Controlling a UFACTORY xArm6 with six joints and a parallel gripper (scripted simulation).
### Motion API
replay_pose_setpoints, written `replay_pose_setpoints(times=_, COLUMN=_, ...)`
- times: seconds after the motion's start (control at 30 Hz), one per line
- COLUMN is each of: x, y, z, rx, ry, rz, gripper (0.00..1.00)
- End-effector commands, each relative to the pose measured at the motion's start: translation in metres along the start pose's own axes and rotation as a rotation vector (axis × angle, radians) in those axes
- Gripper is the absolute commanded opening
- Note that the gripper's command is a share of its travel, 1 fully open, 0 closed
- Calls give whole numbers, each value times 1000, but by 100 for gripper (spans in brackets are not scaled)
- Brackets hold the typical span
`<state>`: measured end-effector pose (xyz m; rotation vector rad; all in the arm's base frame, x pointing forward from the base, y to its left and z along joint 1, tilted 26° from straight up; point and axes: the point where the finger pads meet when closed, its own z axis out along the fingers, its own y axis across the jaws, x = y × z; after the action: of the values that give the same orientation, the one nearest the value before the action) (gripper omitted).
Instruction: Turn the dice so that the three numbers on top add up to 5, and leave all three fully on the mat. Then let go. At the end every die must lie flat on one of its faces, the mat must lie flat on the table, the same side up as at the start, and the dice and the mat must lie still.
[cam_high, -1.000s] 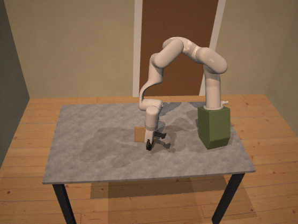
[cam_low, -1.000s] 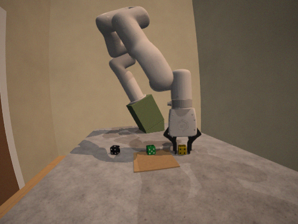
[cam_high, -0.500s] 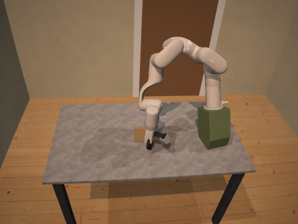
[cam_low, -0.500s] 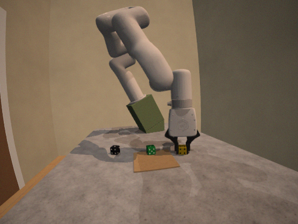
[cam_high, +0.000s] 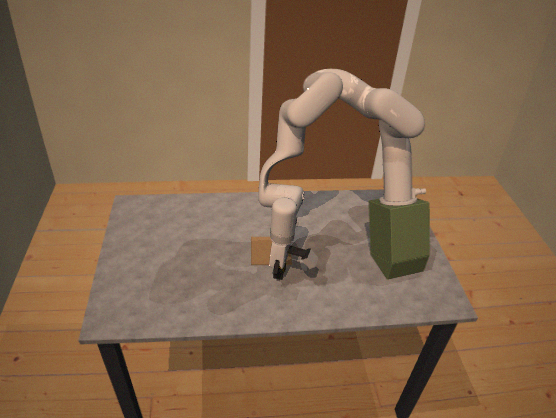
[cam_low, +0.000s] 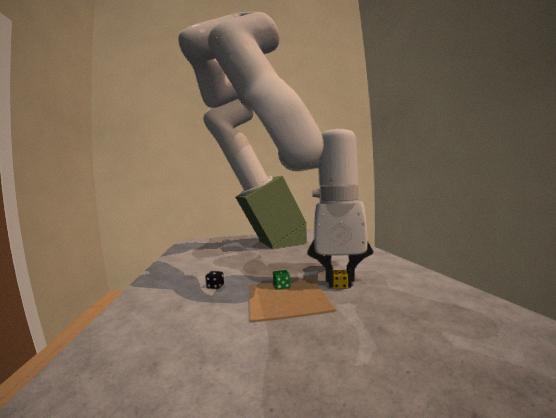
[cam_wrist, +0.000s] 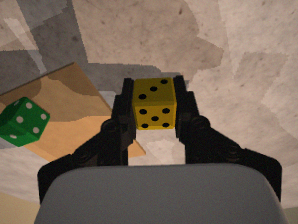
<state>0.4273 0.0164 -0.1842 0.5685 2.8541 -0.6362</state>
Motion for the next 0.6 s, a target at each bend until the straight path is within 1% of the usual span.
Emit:
replay_pose_setpoints(times=0.0, x=-1, y=1, z=-1, rx=-2, ry=-2, rz=0, gripper=27)
replay_pose_setpoints(times=0.47, x=-1, y=1, z=-1, rx=-2, ry=-2, rz=0, gripper=27)
replay_pose_setpoints(times=0.57, x=-1, y=1, z=-5, rx=-2, ry=-2, rz=0, gripper=27)
